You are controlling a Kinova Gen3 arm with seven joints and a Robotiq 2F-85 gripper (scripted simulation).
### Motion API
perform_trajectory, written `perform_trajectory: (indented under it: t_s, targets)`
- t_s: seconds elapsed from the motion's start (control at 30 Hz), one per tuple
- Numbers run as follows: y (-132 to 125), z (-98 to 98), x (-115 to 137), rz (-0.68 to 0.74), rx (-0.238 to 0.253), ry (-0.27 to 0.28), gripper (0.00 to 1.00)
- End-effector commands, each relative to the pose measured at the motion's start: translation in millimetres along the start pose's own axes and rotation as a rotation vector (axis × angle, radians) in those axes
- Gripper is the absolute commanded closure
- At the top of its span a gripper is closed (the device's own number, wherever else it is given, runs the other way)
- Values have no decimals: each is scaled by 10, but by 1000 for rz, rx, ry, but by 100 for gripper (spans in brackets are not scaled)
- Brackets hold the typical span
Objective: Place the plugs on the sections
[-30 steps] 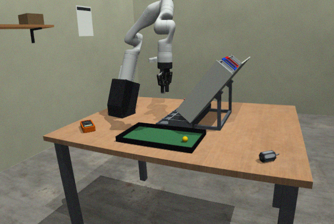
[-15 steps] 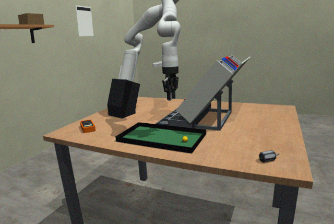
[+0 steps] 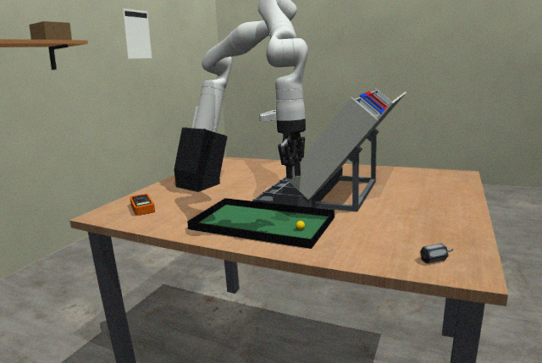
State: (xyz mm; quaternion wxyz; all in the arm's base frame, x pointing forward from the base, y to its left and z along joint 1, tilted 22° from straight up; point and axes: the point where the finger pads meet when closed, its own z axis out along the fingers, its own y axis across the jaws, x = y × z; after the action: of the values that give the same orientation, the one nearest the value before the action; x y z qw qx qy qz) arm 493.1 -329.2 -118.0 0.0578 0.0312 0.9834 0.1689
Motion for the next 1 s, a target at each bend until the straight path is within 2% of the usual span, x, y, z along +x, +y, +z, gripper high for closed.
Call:
perform_trajectory:
  t_s: [0.0, 0.17, 0.2, 0.73, 0.77, 0.83, 0.93, 0.97]
  targets:
    - [-185, 58, -173, 7, -30, 29, 50]
    - [-185, 58, -173, 7, -30, 29, 50]
    - [-183, 58, -176, 2, -8, 6, 50]
    - [-183, 58, -176, 2, -8, 6, 50]
    - [-164, 758, -156, 2, -8, 6, 50]
    - [-163, 806, -153, 2, -8, 6, 50]
    - [-153, 1159, -143, 2, -8, 6, 50]
    - [-153, 1159, -143, 2, -8, 6, 50]
